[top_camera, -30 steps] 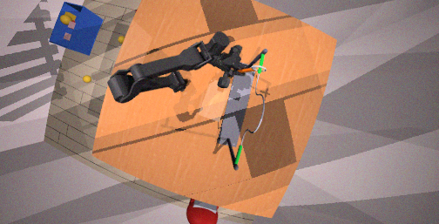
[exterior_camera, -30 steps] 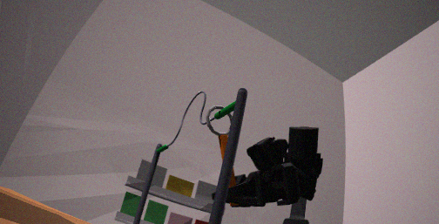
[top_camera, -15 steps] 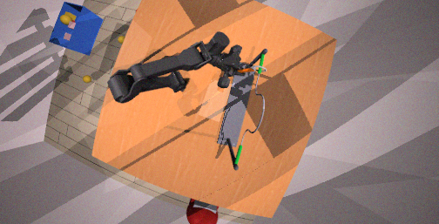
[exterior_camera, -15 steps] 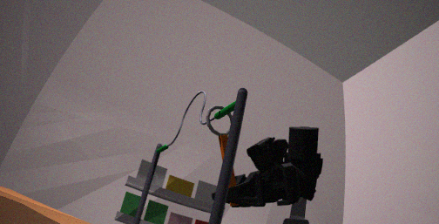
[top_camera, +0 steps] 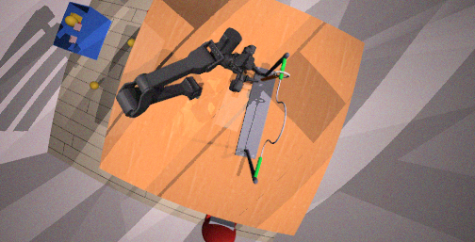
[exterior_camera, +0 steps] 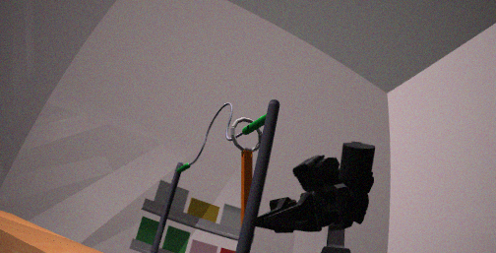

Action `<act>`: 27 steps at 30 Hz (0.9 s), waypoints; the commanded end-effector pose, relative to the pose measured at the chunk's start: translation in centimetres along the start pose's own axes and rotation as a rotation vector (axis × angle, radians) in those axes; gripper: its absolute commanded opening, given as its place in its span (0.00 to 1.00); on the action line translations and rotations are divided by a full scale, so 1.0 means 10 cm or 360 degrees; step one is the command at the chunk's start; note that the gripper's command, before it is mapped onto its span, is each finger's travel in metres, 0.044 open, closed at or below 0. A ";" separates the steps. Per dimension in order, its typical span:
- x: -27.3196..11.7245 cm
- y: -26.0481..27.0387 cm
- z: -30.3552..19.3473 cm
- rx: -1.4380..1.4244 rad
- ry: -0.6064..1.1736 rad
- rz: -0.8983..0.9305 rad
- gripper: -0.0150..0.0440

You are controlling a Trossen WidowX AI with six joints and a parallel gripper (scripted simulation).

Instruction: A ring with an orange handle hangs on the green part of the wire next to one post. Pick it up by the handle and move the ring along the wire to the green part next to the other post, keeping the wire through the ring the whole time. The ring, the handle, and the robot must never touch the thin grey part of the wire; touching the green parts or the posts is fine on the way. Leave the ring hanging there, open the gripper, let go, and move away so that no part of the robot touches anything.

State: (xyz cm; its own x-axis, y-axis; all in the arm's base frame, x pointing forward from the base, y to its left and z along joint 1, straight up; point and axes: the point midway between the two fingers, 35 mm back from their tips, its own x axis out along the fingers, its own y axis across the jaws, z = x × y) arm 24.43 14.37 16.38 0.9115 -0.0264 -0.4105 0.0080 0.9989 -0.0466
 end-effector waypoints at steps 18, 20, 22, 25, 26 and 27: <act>-0.24 -0.02 0.03 0.0014 -0.0018 0.0001 0.53; -0.24 -0.02 0.03 0.0014 -0.0018 0.0001 0.53; -0.24 -0.02 0.03 0.0014 -0.0018 0.0001 0.53; -0.37 -0.01 0.01 0.0010 -0.0005 0.0004 0.66; -0.46 -0.01 0.01 0.0009 -0.0005 0.0004 0.70; -0.55 -0.02 0.02 0.0007 -0.0012 0.0005 0.75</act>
State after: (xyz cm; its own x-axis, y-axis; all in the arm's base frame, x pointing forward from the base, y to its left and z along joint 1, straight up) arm 20.92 14.19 17.69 0.9090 -0.0359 -0.4153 0.0143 0.9984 -0.0550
